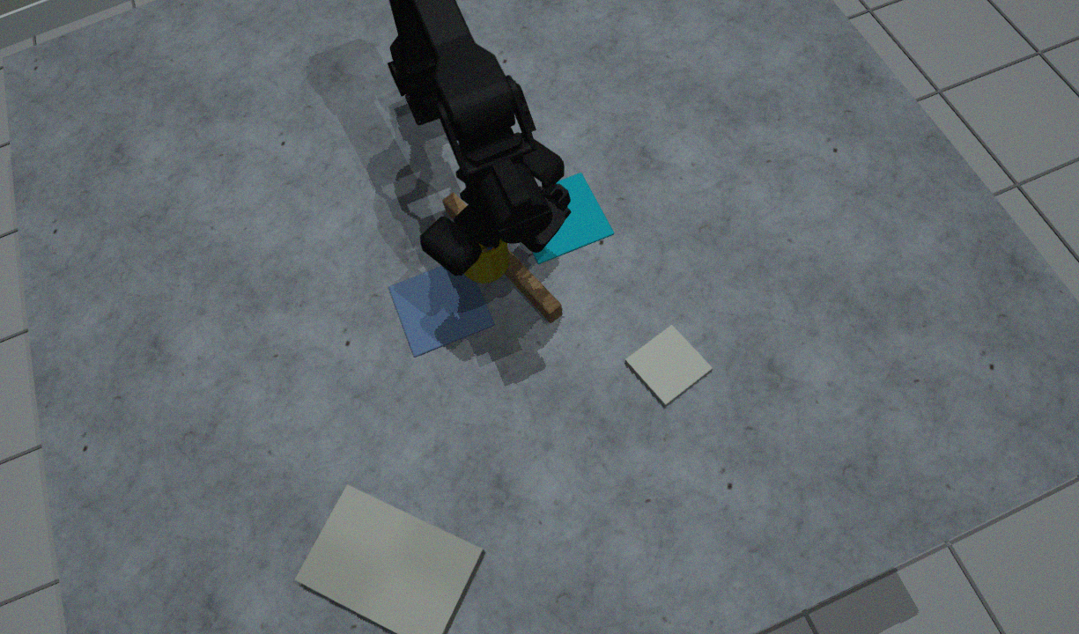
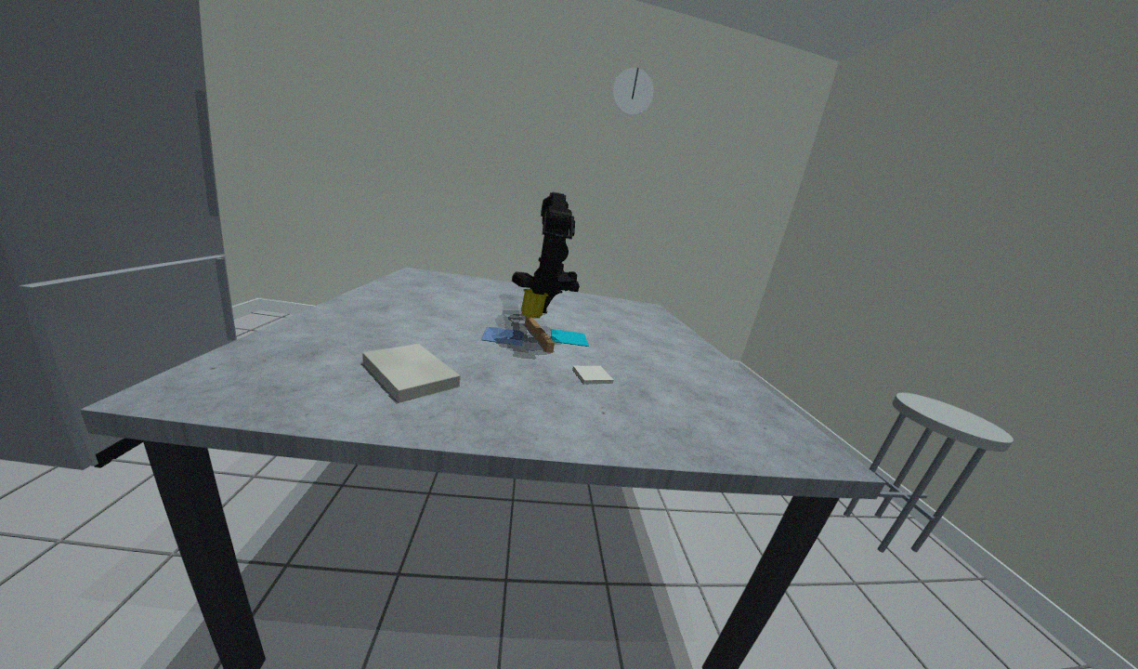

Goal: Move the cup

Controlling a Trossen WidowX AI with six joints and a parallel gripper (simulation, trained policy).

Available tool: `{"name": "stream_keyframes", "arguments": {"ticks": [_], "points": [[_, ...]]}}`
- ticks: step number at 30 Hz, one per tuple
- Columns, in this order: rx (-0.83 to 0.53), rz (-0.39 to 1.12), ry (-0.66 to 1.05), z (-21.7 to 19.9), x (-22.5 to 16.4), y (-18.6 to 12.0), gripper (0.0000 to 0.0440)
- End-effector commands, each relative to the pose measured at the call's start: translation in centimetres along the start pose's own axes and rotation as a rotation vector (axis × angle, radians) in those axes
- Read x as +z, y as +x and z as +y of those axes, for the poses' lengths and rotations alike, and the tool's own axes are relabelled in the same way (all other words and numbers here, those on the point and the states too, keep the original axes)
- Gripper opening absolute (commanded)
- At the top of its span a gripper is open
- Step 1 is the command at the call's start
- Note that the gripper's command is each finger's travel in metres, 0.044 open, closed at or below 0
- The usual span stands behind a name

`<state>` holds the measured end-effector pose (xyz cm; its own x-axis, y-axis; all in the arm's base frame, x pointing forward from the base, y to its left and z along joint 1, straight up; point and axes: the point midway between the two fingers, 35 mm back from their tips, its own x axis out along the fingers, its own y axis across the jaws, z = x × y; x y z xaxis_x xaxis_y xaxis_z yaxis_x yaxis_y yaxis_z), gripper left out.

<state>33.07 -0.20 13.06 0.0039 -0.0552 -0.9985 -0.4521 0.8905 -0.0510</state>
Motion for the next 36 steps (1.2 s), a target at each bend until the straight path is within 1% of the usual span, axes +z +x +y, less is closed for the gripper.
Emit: {"name": "stream_keyframes", "arguments": {"ticks": [1, 12, 21, 29, 36], "points": [[-0.005, -0.021, -0.013, 0.9, 0.6, -0.4, 0.0], [-0.019, -0.067, -0.06, 4.5, 2.3, -0.9, 0.0], [-0.023, -0.095, -0.088, 7.8, 3.1, -0.8, 0.0], [-0.026, -0.108, -0.102, 10.4, 3.1, 0.0, 0.0], [-0.03, -0.11, -0.096, 11.7, 2.6, 1.4, 0.0]]}}
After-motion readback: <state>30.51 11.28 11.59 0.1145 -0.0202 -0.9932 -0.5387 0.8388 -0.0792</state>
